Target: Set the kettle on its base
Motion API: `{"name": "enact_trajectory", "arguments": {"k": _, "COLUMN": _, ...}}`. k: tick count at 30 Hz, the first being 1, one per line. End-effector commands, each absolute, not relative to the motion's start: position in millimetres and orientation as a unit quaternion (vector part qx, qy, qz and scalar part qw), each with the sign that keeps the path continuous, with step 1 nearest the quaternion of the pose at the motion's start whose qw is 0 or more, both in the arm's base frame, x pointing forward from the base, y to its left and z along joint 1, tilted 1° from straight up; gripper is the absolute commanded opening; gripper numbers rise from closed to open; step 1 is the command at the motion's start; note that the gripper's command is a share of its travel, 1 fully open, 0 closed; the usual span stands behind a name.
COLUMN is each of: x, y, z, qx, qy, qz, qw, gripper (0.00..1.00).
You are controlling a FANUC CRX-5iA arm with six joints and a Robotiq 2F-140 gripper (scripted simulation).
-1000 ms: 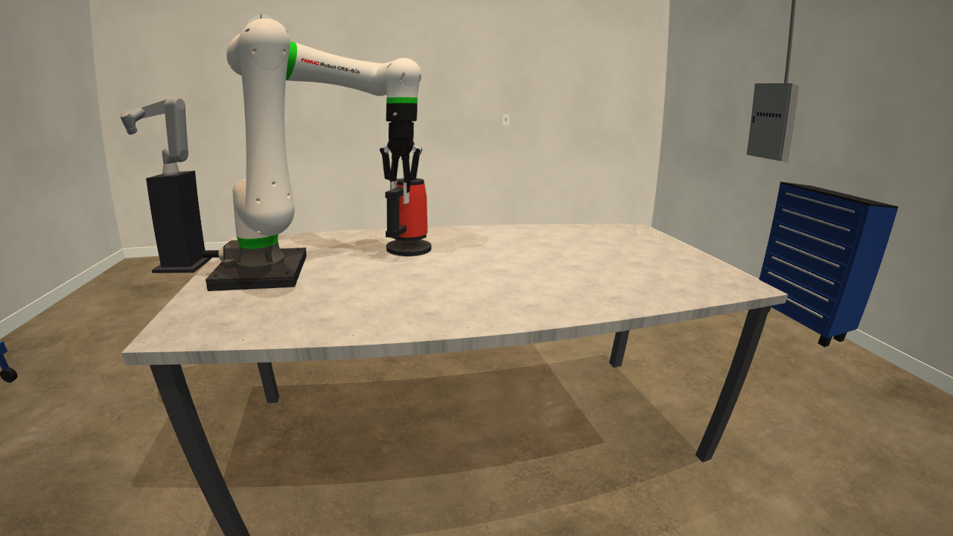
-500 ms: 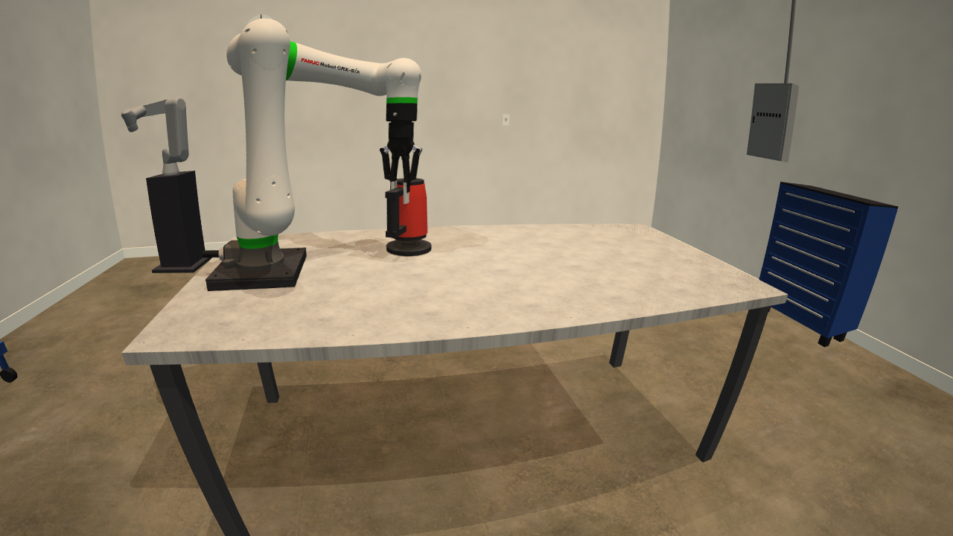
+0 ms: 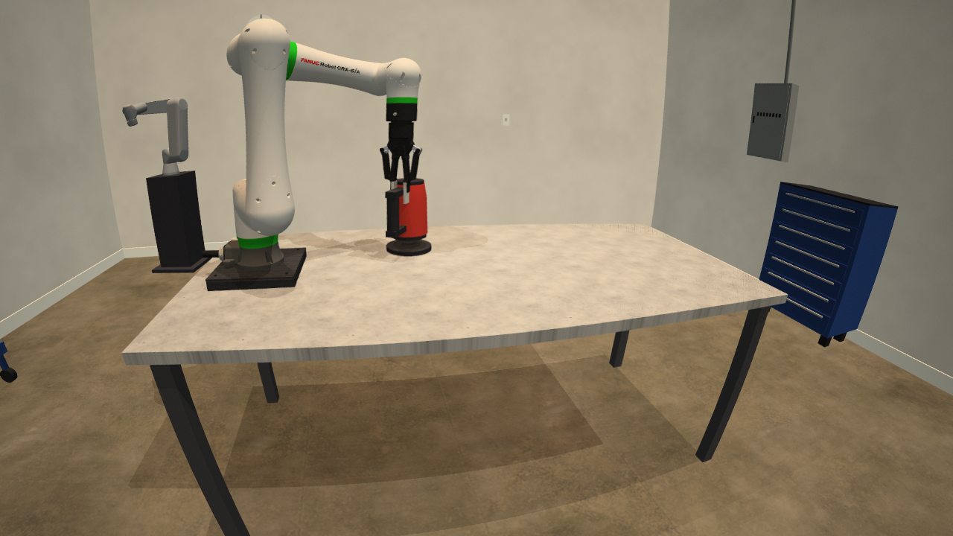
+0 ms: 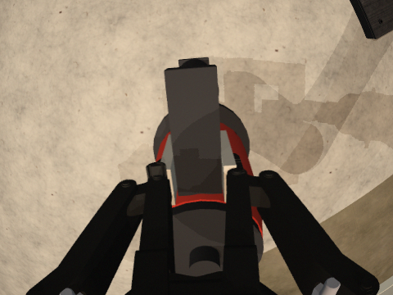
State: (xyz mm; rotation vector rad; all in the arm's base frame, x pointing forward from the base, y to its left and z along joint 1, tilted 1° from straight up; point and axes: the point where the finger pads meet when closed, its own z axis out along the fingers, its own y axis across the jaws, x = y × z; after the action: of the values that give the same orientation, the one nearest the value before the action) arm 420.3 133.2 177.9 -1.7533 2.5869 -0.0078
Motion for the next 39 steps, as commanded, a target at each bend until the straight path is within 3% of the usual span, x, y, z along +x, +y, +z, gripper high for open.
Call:
{"name": "enact_trajectory", "arguments": {"k": 1, "x": 420.4, "y": 133.3, "z": 178.1, "qx": -0.561, "qy": 0.828, "qz": -0.003, "qw": 0.008, "gripper": 0.0}}
{"name": "enact_trajectory", "arguments": {"k": 39, "x": 420.6, "y": 133.4, "z": 168.7, "qx": -0.561, "qy": 0.828, "qz": -0.003, "qw": 0.008, "gripper": 0.0}}
